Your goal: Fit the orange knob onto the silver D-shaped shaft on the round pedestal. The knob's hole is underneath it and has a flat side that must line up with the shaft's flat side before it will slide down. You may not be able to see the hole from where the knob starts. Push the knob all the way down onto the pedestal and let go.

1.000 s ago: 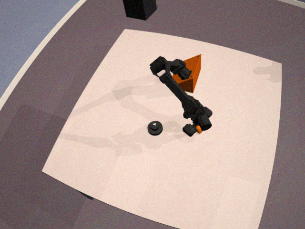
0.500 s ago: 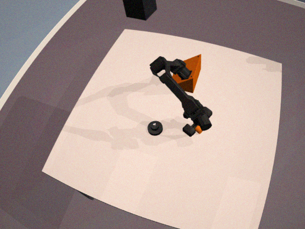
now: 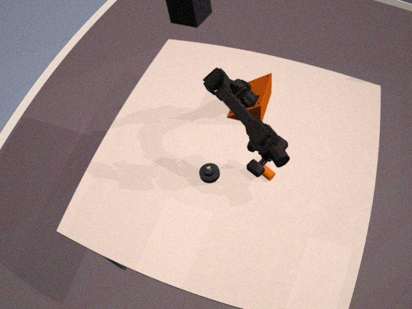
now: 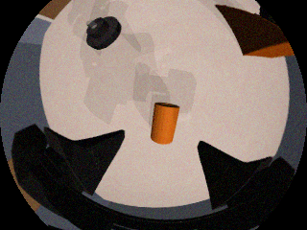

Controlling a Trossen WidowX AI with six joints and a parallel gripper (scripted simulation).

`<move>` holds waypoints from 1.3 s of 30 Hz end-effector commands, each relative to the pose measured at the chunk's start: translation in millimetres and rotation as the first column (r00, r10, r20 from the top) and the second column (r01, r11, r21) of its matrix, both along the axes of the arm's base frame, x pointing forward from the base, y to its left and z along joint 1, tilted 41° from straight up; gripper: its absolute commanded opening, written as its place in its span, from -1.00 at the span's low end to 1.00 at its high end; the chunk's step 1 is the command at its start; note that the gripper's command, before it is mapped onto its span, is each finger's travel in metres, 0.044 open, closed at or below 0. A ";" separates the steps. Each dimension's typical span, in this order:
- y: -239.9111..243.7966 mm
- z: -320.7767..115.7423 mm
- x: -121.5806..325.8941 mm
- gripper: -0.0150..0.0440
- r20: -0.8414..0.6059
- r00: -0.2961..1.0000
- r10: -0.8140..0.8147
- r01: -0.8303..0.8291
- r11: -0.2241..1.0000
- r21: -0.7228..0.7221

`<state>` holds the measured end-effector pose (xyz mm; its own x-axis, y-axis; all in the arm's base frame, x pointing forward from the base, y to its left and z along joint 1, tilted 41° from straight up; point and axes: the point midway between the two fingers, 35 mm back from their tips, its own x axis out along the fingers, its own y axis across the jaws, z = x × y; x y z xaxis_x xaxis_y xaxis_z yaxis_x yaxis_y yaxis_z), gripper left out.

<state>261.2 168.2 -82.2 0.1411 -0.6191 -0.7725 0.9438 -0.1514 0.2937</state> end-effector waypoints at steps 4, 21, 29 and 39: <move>-0.5 0.8 -1.1 1.00 -0.015 1.000 0.003 -0.004 1.000 -0.005; 7.8 -0.7 0.2 1.00 -0.734 -0.019 0.679 -0.859 0.365 0.360; 10.5 -1.3 0.4 1.00 -0.712 -0.416 0.566 -0.815 0.116 0.568; 13.5 -2.1 0.5 1.00 -0.539 -0.798 0.269 -0.584 -0.125 0.802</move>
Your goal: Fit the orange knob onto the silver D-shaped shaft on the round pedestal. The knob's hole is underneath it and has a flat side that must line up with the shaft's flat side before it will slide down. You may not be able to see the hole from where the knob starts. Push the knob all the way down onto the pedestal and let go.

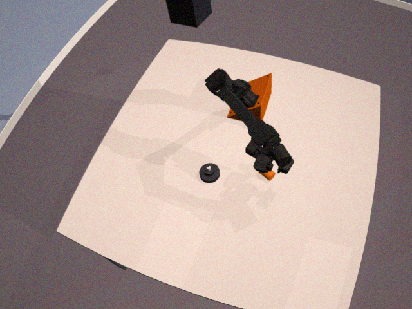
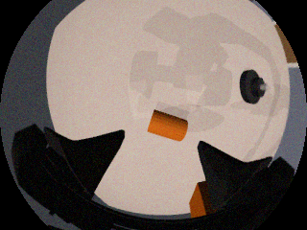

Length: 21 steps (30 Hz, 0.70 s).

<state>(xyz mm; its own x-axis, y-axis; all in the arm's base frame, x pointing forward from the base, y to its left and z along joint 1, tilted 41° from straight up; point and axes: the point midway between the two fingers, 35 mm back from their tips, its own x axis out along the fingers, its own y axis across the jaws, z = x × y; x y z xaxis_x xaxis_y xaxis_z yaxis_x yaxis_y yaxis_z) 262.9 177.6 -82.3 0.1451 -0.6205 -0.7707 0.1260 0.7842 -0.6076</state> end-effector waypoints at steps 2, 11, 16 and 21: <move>4.6 -2.1 -1.1 1.00 -0.539 0.621 0.569 -0.637 0.767 0.074; 6.7 -2.7 -1.1 1.00 -0.700 0.217 0.680 -0.821 0.515 0.246; 6.7 -2.7 -1.1 1.00 -0.703 0.206 0.681 -0.824 0.508 0.251; 6.7 -2.7 -1.1 1.00 -0.703 0.206 0.681 -0.824 0.508 0.251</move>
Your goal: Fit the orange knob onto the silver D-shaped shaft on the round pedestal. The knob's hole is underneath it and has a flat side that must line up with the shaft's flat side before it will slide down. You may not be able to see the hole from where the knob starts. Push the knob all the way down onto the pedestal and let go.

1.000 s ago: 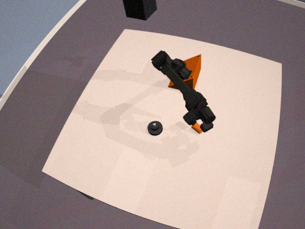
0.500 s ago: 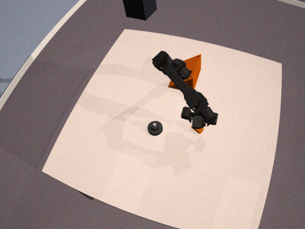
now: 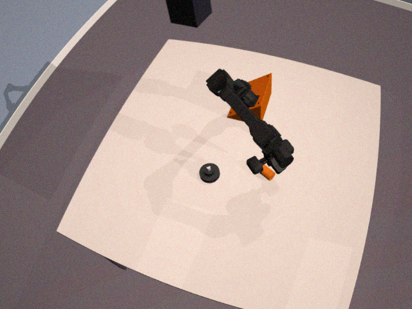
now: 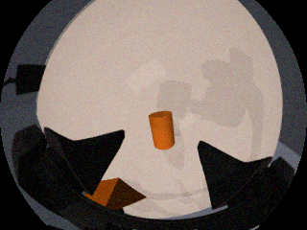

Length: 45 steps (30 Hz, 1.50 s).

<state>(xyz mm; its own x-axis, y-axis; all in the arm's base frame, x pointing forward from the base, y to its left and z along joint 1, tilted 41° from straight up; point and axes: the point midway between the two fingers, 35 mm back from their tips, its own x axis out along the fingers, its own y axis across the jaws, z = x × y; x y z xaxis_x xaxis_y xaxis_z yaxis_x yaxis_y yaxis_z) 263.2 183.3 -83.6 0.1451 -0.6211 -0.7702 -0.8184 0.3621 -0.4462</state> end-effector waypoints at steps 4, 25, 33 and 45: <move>1.0 -1.4 -1.4 1.00 -0.183 0.962 0.201 -0.208 0.978 -0.021; -19.2 -26.1 3.5 1.00 -0.182 0.963 0.201 -0.208 0.978 -0.022; -27.5 -36.1 5.8 1.00 -0.182 0.963 0.201 -0.208 0.978 -0.022; -40.4 -50.6 8.2 1.00 -0.182 0.963 0.201 -0.208 0.978 -0.023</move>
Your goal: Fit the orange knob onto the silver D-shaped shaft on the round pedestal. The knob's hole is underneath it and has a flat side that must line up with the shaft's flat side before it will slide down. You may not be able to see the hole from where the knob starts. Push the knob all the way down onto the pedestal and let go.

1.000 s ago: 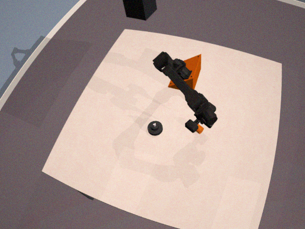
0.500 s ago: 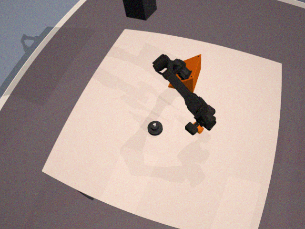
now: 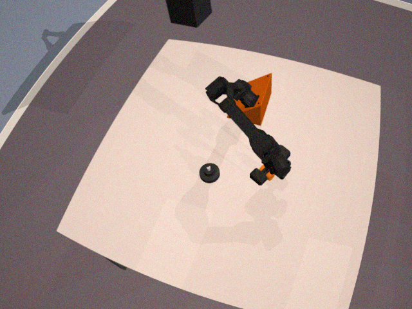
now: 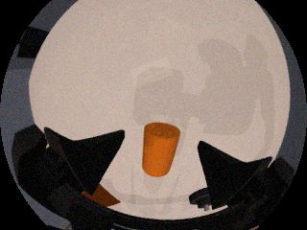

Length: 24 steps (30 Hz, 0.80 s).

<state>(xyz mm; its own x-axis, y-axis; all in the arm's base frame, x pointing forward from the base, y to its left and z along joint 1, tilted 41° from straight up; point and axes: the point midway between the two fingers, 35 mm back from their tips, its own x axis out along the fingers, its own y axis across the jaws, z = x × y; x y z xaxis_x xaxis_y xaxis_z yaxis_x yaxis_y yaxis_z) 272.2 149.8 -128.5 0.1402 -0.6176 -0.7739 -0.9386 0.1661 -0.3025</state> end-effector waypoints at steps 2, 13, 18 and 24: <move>-9.0 -8.1 -0.5 1.00 -0.006 1.000 0.000 0.000 1.000 -0.009; -10.5 -9.8 -0.3 0.32 -0.006 1.000 0.000 0.000 1.000 -0.010; -10.5 -9.8 -0.3 0.32 -0.006 1.000 0.000 0.000 1.000 -0.010; -10.5 -9.8 -0.3 0.30 -0.006 1.000 0.000 0.000 1.000 -0.010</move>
<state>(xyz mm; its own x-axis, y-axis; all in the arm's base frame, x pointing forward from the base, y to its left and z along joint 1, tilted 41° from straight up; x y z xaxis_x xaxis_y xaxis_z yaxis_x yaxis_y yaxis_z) 271.7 139.8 -138.0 0.1338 -0.6234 -0.7704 -0.9400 0.1664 -0.2979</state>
